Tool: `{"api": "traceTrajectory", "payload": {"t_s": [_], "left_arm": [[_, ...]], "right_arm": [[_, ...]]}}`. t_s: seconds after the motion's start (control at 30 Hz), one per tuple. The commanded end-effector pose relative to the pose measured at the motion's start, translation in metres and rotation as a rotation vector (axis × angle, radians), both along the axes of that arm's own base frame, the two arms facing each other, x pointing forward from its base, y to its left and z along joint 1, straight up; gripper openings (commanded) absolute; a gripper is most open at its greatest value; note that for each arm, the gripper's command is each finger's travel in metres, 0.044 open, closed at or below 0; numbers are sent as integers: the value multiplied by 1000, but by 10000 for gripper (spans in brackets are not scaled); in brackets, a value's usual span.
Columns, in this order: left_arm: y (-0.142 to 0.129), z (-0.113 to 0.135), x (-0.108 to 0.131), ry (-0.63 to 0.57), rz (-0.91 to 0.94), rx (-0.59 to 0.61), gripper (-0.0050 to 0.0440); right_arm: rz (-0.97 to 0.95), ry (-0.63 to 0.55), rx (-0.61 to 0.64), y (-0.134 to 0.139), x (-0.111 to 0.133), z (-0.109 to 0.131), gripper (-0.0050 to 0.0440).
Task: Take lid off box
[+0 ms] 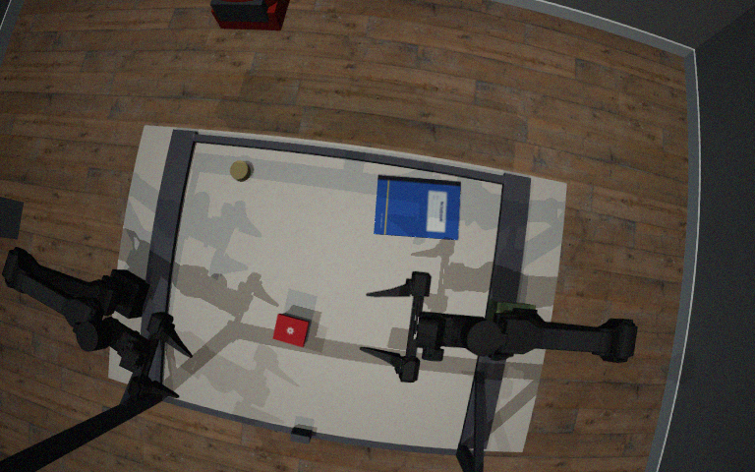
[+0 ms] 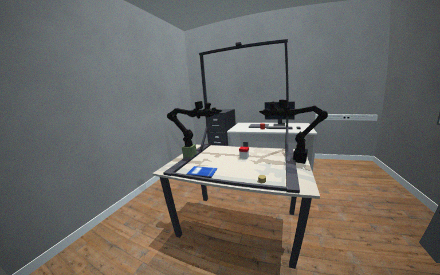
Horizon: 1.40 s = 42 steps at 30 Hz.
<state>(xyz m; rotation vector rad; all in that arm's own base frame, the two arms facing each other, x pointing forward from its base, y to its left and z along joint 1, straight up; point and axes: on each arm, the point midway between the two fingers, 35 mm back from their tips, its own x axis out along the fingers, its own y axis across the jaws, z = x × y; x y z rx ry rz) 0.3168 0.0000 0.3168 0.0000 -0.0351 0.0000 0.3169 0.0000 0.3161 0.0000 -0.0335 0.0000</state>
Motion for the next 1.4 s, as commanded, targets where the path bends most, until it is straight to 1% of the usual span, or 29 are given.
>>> {"api": "traceTrajectory", "payload": {"t_s": [0.0,0.57,0.6,0.67,0.8,0.93,1.03,1.1,1.27,1.37], "left_arm": [[0,6,-1,-15,0,0,440],[0,6,-1,-15,0,0,440],[0,6,-1,-15,0,0,416],[2,7,1,-4,1,-3,414],[12,-12,10,103,13,-13,414],[30,-49,28,307,34,-19,414],[42,-73,39,434,48,-30,414],[42,-73,39,434,48,-30,414],[65,-117,62,675,74,-52,414],[76,-133,73,772,92,-57,414]], "right_arm": [[0,-17,0,0,-1,7,440],[0,-17,0,0,-1,7,440],[0,-17,0,0,-1,7,440],[-2,7,1,1,1,-4,440],[-9,42,7,7,9,-26,440],[-23,107,12,17,22,-67,440],[-31,147,14,23,29,-91,440],[-31,147,14,23,29,-91,440],[-47,223,18,35,44,-139,440],[-55,258,21,41,52,-162,440]]}}
